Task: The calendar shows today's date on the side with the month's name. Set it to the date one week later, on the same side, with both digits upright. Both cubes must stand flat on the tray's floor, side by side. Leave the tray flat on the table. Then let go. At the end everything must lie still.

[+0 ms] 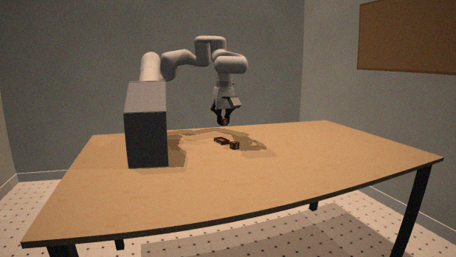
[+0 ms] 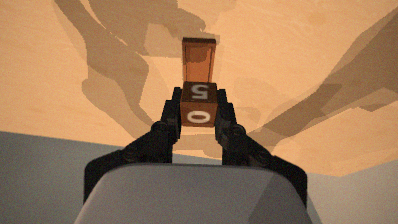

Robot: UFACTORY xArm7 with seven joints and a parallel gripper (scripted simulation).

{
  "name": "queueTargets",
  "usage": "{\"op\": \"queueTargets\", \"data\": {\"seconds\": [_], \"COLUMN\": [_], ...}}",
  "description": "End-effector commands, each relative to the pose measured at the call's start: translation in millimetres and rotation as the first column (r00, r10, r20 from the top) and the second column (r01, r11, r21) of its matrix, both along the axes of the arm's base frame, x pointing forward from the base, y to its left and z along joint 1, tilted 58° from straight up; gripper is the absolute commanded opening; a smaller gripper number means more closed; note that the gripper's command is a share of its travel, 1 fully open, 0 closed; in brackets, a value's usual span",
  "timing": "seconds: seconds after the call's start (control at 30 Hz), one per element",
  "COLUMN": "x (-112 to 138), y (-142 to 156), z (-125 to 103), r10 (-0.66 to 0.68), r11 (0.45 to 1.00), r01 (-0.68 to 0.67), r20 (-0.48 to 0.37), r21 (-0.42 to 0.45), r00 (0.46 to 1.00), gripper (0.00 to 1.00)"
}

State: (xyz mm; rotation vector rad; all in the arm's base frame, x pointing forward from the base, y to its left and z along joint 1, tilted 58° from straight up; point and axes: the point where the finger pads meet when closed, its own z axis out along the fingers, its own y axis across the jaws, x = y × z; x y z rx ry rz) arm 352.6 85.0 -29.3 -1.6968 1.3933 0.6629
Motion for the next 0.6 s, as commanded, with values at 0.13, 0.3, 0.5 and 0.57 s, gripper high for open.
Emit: {"op": "queueTargets", "data": {"seconds": [0.13, 0.3, 0.5, 0.57], "x": [4, 5, 6, 6], "y": [23, 29, 34, 35], "z": [-15, -19, -22, -22], "r10": [-0.003, -0.003, -0.003, -0.003], "r11": [1.0, 1.0, 1.0, 1.0], "r01": [0.003, 0.003, 0.003, 0.003], "r20": [0.001, 0.001, 0.001, 0.001], "r21": [-0.002, -0.002, -0.002, -0.002], "r00": [1.0, 1.0, 1.0, 1.0], "gripper": [0.29, 0.29, 0.29, 0.29]}}
